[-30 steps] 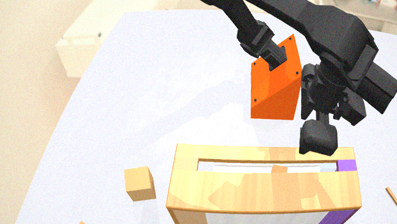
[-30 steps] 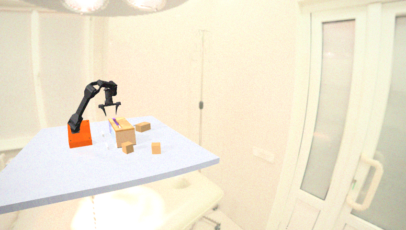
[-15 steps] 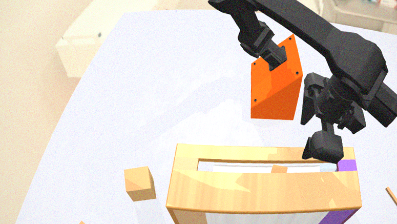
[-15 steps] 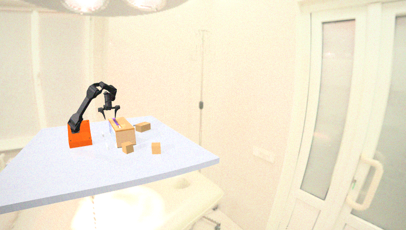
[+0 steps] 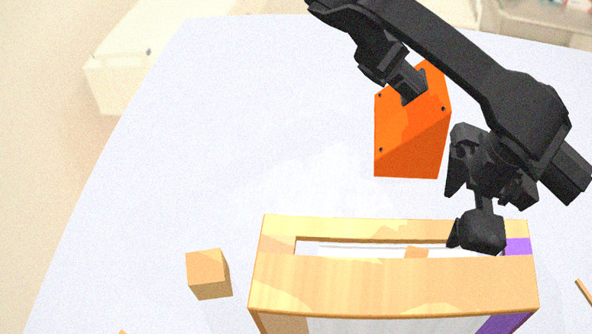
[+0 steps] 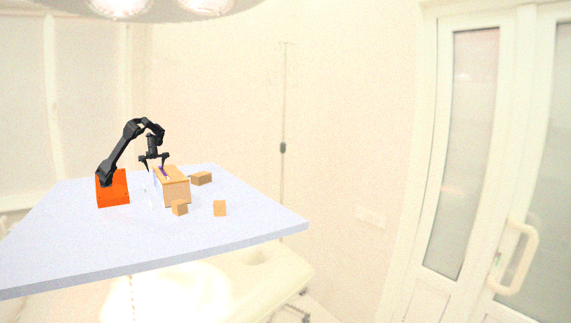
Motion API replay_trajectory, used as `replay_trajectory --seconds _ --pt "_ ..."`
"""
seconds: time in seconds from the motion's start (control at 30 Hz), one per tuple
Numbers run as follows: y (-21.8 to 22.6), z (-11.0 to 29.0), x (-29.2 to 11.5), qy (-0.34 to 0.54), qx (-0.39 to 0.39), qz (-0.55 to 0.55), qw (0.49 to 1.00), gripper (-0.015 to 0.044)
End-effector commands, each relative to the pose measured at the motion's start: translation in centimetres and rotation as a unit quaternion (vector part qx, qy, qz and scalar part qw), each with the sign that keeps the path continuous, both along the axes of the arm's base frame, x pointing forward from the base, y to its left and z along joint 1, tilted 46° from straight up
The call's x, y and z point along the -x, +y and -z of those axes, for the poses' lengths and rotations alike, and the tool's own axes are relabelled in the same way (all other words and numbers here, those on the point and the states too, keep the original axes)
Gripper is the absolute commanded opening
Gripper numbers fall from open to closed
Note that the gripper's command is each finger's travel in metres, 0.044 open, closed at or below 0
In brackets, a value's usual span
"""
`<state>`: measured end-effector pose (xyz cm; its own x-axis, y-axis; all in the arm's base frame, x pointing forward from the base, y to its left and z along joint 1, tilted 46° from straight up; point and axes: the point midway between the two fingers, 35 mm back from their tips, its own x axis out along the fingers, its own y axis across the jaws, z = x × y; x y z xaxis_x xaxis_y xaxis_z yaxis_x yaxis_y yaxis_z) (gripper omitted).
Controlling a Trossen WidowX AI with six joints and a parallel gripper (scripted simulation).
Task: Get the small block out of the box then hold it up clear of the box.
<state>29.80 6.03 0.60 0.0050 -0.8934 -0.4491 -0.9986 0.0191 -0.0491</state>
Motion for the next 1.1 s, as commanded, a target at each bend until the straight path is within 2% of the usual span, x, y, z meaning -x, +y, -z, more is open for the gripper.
replay_trajectory --seconds 0.0,0.83,1.07 --pt "-0.7 0.7 0.1 0.007 0.005 0.0 1.0 0.04" --pt "-3.9 3.1 0.7 0.018 0.015 -0.004 1.0 0.04" --pt "-3.7 2.7 0.5 0.013 0.012 -0.004 1.0 0.04"
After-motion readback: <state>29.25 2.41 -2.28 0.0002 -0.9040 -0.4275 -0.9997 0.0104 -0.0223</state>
